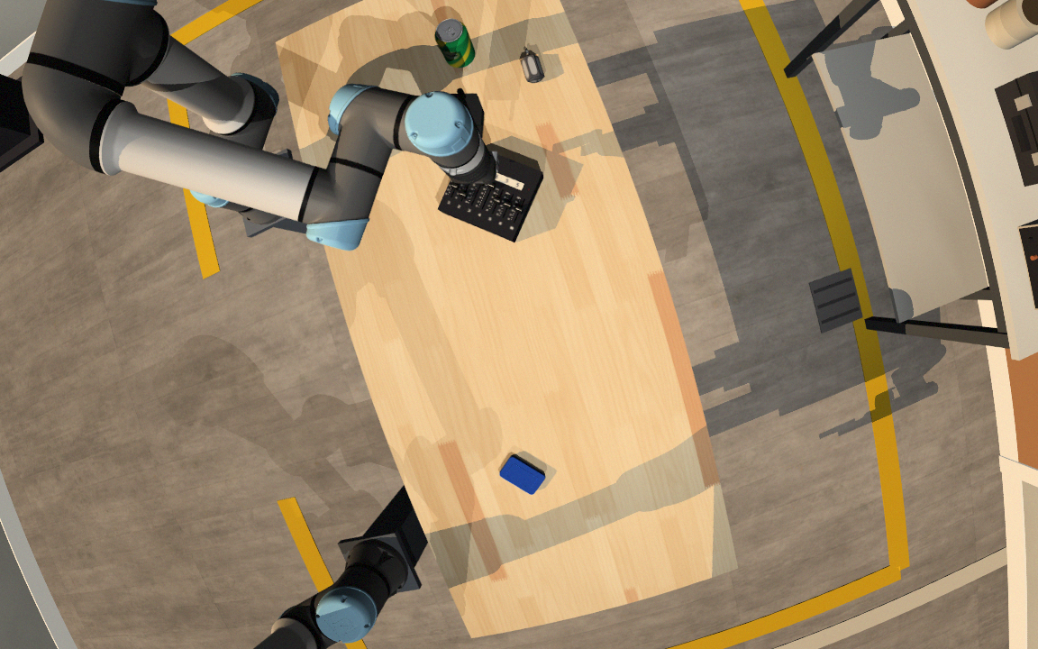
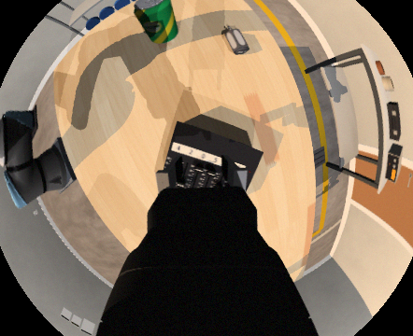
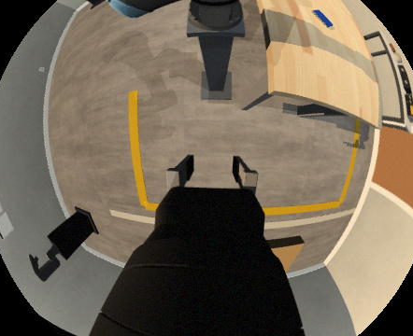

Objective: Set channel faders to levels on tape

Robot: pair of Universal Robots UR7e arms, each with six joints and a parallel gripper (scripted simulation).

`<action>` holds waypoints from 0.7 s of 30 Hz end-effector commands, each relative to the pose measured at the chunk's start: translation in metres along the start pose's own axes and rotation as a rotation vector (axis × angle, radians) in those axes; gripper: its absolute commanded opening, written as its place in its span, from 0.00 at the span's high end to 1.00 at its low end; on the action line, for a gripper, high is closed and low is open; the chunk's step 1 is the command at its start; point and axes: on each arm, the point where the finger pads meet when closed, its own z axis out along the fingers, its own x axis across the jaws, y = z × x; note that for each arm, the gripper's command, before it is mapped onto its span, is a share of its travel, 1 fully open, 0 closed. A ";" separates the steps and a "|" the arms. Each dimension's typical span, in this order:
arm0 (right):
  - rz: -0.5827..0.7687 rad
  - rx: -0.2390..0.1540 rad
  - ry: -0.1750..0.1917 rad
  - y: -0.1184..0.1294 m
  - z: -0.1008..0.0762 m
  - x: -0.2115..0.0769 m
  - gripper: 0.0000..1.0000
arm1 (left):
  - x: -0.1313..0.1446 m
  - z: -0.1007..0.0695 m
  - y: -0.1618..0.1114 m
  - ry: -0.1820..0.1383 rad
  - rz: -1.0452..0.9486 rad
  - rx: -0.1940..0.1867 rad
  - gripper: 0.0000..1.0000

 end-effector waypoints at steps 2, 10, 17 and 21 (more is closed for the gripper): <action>0.000 -0.002 0.000 0.000 -0.001 0.000 0.00 | 0.001 0.001 0.000 0.002 0.063 -0.002 0.00; 0.000 -0.002 0.000 0.000 -0.001 0.000 0.00 | 0.002 0.007 0.000 0.002 0.242 -0.002 0.00; 0.000 -0.002 0.000 0.000 -0.001 0.000 0.00 | 0.002 0.010 0.001 0.002 0.317 -0.002 0.00; 0.000 -0.002 0.000 0.000 -0.001 0.000 0.00 | 0.002 0.010 0.001 0.002 0.338 -0.002 0.00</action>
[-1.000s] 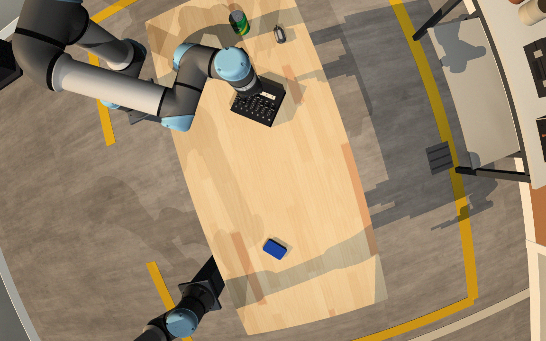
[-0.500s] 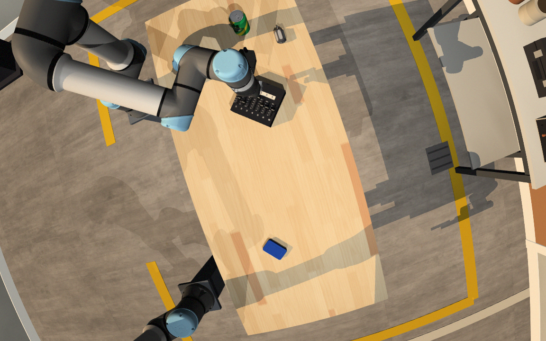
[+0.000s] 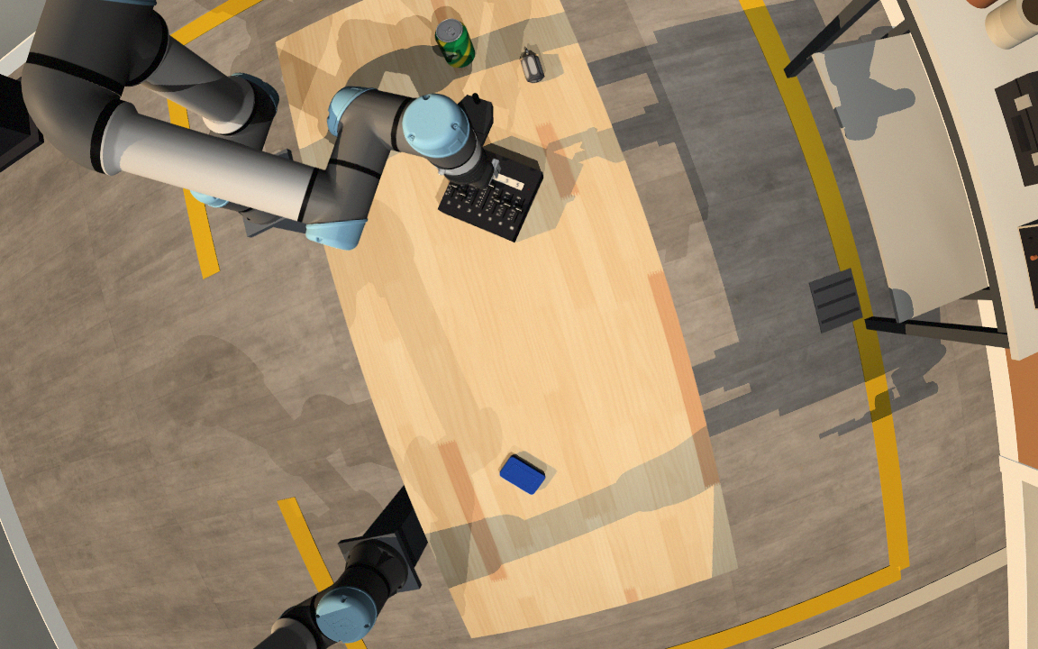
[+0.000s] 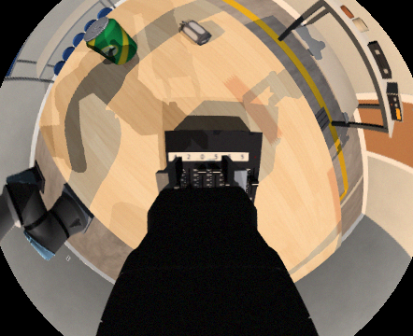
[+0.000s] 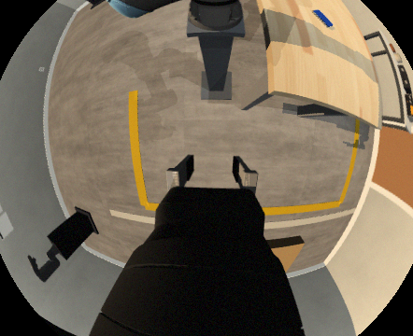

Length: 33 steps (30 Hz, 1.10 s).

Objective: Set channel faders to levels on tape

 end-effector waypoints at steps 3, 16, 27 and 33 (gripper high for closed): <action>0.000 -0.002 0.000 0.000 -0.001 0.000 0.00 | 0.000 0.000 0.000 0.001 0.021 0.000 0.00; 0.000 -0.002 0.000 0.000 -0.001 0.000 0.00 | 0.000 0.000 0.000 0.001 0.026 0.000 1.00; 0.000 -0.002 0.000 0.000 -0.001 0.000 0.00 | 0.000 0.000 0.000 0.001 0.026 0.000 1.00; 0.000 -0.002 0.000 0.000 -0.001 0.000 0.00 | 0.000 0.000 0.000 0.001 0.026 0.000 1.00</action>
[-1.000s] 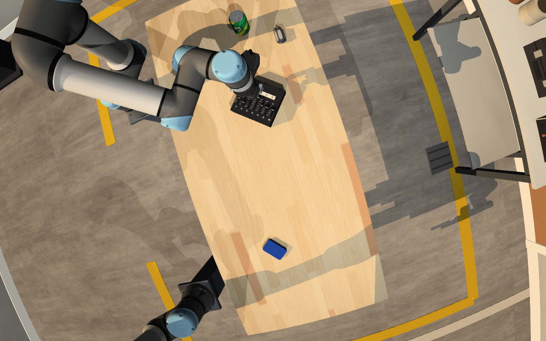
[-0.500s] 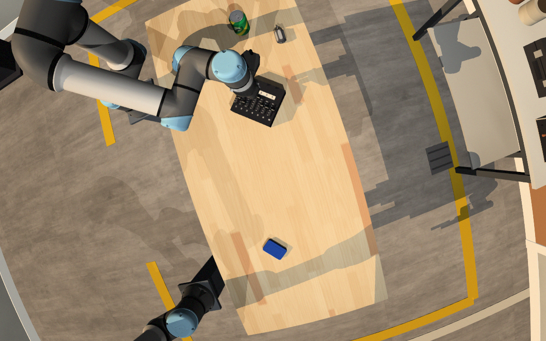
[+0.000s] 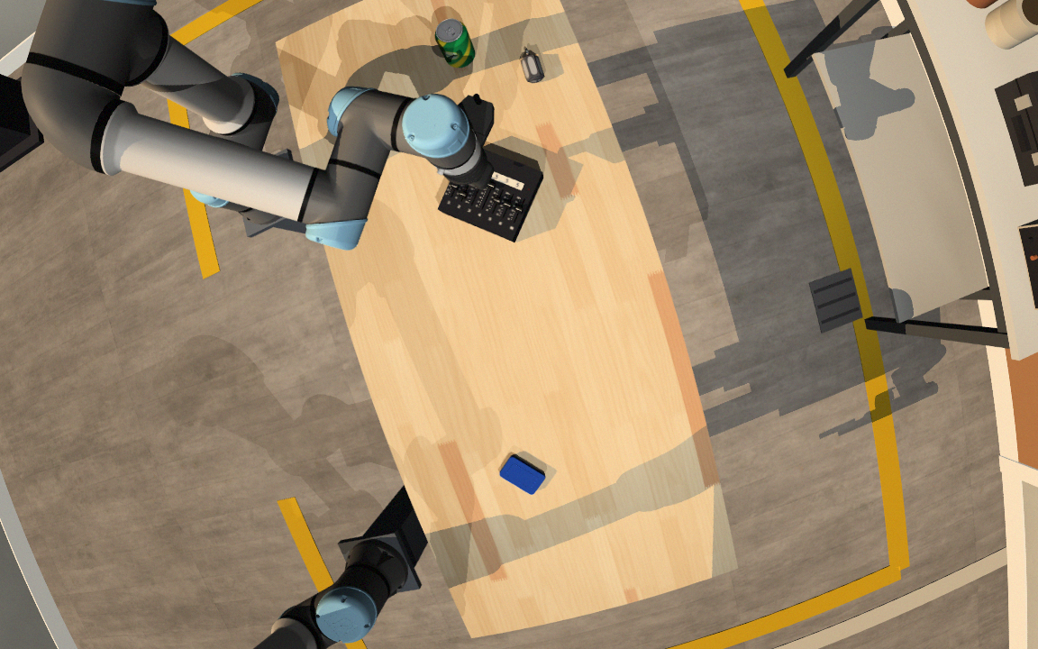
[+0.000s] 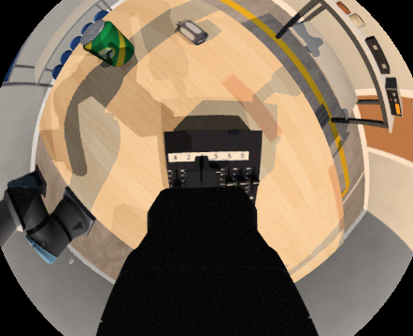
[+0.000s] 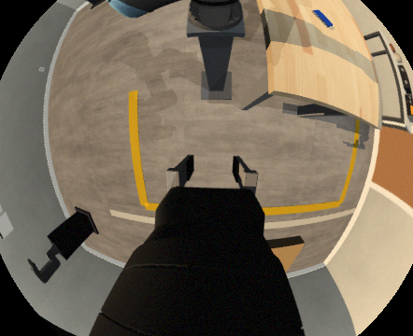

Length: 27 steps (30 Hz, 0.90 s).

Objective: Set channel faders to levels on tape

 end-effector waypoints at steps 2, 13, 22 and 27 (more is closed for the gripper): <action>0.000 -0.002 0.000 0.000 -0.001 0.000 0.00 | 0.000 -0.001 0.000 0.001 0.000 0.000 1.00; 0.000 -0.002 0.000 0.000 -0.001 0.000 0.00 | 0.000 0.002 0.000 0.001 0.000 0.000 1.00; 0.000 -0.002 0.000 0.000 -0.001 0.000 0.00 | 0.000 0.005 0.000 0.002 0.000 0.000 1.00; 0.000 -0.002 0.000 0.000 -0.001 0.000 0.00 | 0.000 0.009 0.000 0.002 0.000 0.000 1.00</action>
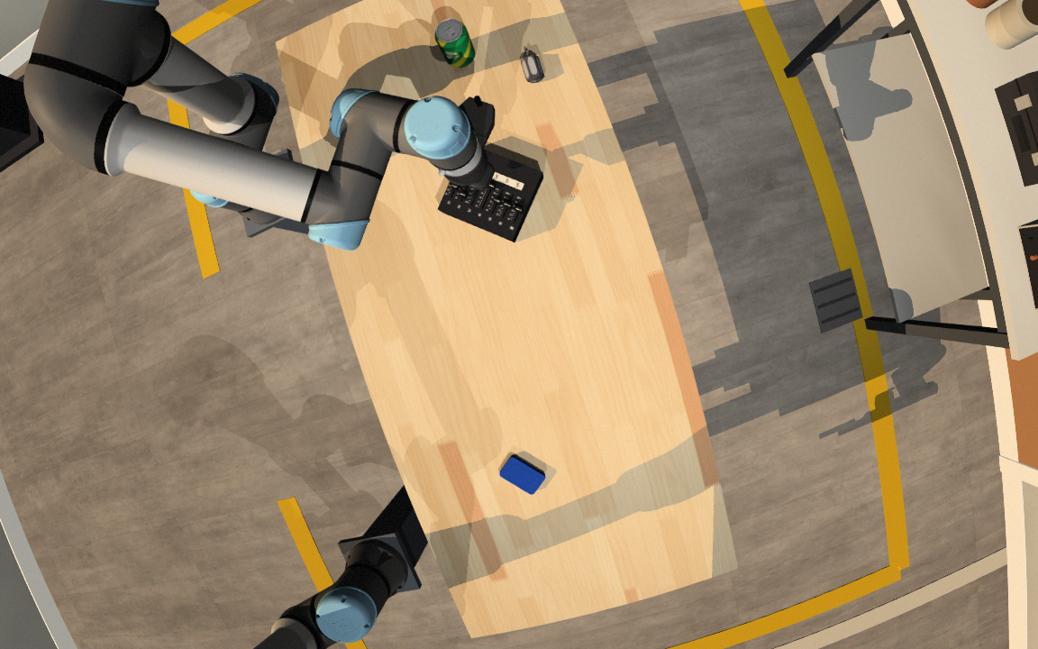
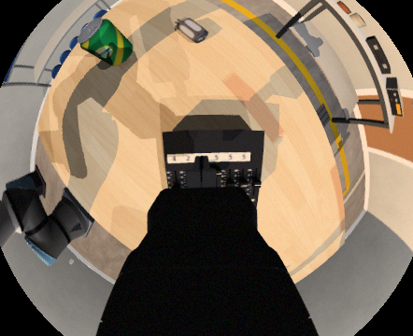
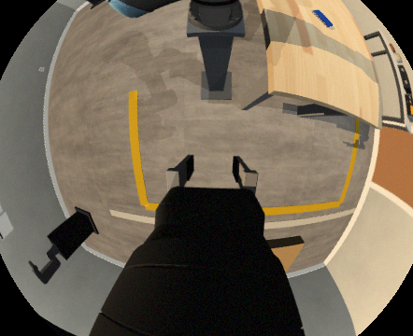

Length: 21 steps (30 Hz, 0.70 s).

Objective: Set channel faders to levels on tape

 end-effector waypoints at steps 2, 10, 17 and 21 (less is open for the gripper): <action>0.000 -0.002 0.000 0.000 -0.001 0.000 0.00 | 0.000 0.002 0.000 0.002 0.000 0.000 1.00; 0.000 -0.002 0.000 0.000 -0.001 0.000 0.00 | 0.000 0.007 0.000 0.002 0.000 0.000 1.00; 0.000 -0.002 0.000 0.000 -0.001 0.000 0.00 | 0.000 0.011 0.000 0.002 0.000 0.000 1.00; 0.000 -0.002 0.000 0.000 -0.001 0.000 0.00 | 0.000 0.013 0.000 0.002 0.000 0.000 1.00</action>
